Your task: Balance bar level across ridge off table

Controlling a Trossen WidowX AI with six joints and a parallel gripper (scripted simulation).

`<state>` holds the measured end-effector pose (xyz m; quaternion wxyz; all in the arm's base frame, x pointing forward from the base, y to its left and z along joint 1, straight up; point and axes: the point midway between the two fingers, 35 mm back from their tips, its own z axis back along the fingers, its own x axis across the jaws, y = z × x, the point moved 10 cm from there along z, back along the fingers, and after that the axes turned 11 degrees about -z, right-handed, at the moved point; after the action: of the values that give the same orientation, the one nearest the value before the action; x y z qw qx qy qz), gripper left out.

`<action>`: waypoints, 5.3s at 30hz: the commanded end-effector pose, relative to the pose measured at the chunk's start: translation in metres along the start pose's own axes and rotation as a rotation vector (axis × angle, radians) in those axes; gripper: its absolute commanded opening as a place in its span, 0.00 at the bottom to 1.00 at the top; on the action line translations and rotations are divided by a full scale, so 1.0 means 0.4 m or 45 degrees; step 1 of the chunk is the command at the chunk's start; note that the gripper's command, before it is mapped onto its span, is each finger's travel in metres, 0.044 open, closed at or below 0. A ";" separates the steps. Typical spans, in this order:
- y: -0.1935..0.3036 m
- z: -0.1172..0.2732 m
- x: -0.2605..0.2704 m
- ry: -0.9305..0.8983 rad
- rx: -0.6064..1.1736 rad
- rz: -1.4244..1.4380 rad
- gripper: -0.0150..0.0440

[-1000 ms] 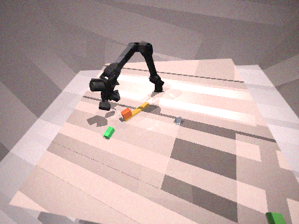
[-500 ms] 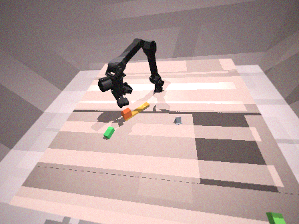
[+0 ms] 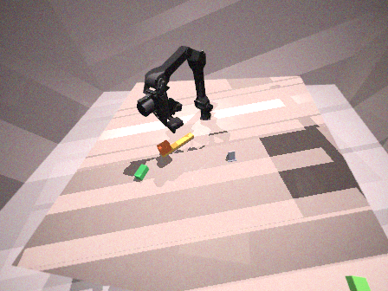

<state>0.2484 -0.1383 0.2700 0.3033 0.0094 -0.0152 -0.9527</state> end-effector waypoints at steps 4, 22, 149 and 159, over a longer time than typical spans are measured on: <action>0.002 -0.066 -0.005 0.004 -0.012 0.013 0.79; -0.009 -0.244 -0.001 0.004 -0.013 0.013 0.79; -0.131 -0.040 -0.265 0.009 -0.025 -0.991 0.25; -0.182 -0.036 -0.334 0.008 -0.030 -1.271 0.25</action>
<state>0.3118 -0.0119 0.2537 -0.1593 0.0156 0.0020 -0.9871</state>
